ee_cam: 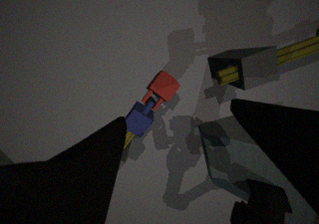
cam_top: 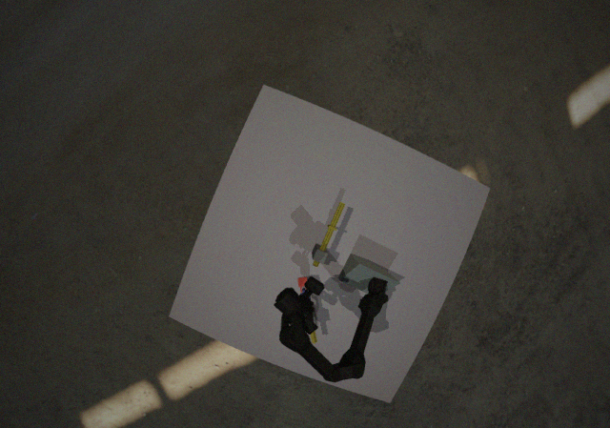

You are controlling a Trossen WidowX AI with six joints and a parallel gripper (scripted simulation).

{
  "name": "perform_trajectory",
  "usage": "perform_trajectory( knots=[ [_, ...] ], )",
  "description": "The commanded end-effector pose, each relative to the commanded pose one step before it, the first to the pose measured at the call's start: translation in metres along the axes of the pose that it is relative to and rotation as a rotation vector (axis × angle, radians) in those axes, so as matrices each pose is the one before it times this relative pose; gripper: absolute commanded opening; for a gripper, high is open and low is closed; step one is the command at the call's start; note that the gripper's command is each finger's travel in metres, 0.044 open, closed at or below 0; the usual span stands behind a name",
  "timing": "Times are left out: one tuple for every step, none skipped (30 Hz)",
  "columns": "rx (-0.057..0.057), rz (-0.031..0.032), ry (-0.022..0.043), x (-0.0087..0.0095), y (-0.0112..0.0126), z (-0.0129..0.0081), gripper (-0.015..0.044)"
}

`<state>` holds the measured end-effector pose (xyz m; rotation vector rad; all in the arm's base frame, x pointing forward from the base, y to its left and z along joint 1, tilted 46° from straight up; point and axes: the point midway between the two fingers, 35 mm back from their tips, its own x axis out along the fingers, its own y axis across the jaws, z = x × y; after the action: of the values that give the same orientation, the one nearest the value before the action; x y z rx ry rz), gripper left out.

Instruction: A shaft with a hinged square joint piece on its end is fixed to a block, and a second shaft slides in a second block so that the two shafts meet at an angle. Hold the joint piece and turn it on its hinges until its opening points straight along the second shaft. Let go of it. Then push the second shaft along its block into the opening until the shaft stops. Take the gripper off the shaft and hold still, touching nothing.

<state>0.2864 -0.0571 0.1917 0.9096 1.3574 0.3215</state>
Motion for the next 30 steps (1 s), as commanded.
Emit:
perform_trajectory(
  knots=[
    [-0.0281, -0.00831, 0.00269, -0.00116, -0.00047, -0.00111, 0.0440],
    [-0.0139, 0.00115, 0.00334, 0.00354, -0.00159, 0.00153, 0.0440],
    [-0.0231, 0.00200, 0.00557, 0.00595, -0.00267, 0.00241, 0.0440],
    [-0.0302, 0.00278, 0.00727, 0.00787, -0.00354, 0.00288, 0.0440],
    [-0.0307, 0.00300, 0.00737, 0.00809, -0.00364, 0.00259, 0.0440],
    [-0.0301, 0.00313, 0.00723, 0.00804, -0.00361, 0.00222, 0.0440],
    [-0.0230, 0.00251, 0.00551, 0.00619, -0.00278, 0.00147, 0.0440],
    [-0.0138, 0.00156, 0.00330, 0.00373, -0.00167, 0.00079, 0.0440],
    [-0.0046, 0.00053, 0.00110, 0.00125, -0.00056, 0.00025, 0.0440],
    [0.0000, 0.00000, 0.00000, 0.00000, 0.00000, 0.00000, 0.0440],
    [0.0000, 0.00000, 0.00000, 0.00000, 0.00000, 0.00000, 0.0440],
    [0.0000, 0.00000, 0.00000, 0.00000, 0.00000, 0.00000, 0.0440],
    [0.0000, 0.00000, 0.00000, 0.00000, 0.00000, 0.00000, 0.0440],
    [0.0053, 0.00107, 0.00083, 0.00013, -0.00005, 0.00003, 0.0440],
    [0.0159, 0.00318, 0.00251, 0.00038, -0.00015, 0.00008, 0.0440],
    [0.0266, 0.00523, 0.00426, 0.00063, -0.00026, 0.00014, 0.0440],
    [0.0325, 0.00628, 0.00533, 0.00076, -0.00031, 0.00019, 0.0440],
    [0.0326, 0.00614, 0.00546, 0.00075, -0.00031, 0.00020, 0.0440],
    [0.0326, 0.00599, 0.00558, 0.00075, -0.00031, 0.00022, 0.0440],
    [0.0326, 0.00584, 0.00570, 0.00074, -0.00031, 0.00024, 0.0440],
    [0.0327, 0.00569, 0.00582, 0.00073, -0.00030, 0.00026, 0.0440],
    [0.0327, 0.00553, 0.00593, 0.00072, -0.00029, 0.00028, 0.0440],
    [0.0327, 0.00538, 0.00604, 0.00072, -0.00029, 0.00030, 0.0440],
    [0.0328, 0.00522, 0.00614, 0.00071, -0.00028, 0.00032, 0.0440],
    [0.0328, 0.00506, 0.00624, 0.00070, -0.00027, 0.00033, 0.0440],
    [0.0328, 0.00490, 0.00634, 0.00069, -0.00027, 0.00035, 0.0440],
    [0.0328, 0.00474, 0.00643, 0.00069, -0.00026, 0.00037, 0.0440],
    [0.0329, 0.00458, 0.00652, 0.00068, -0.00025, 0.00039, 0.0440],
    [0.0329, 0.00441, 0.00660, 0.00067, -0.00023, 0.00040, 0.0440],
    [0.0329, 0.00424, 0.00667, 0.00066, -0.00022, 0.00042, 0.0440]
  ],
)
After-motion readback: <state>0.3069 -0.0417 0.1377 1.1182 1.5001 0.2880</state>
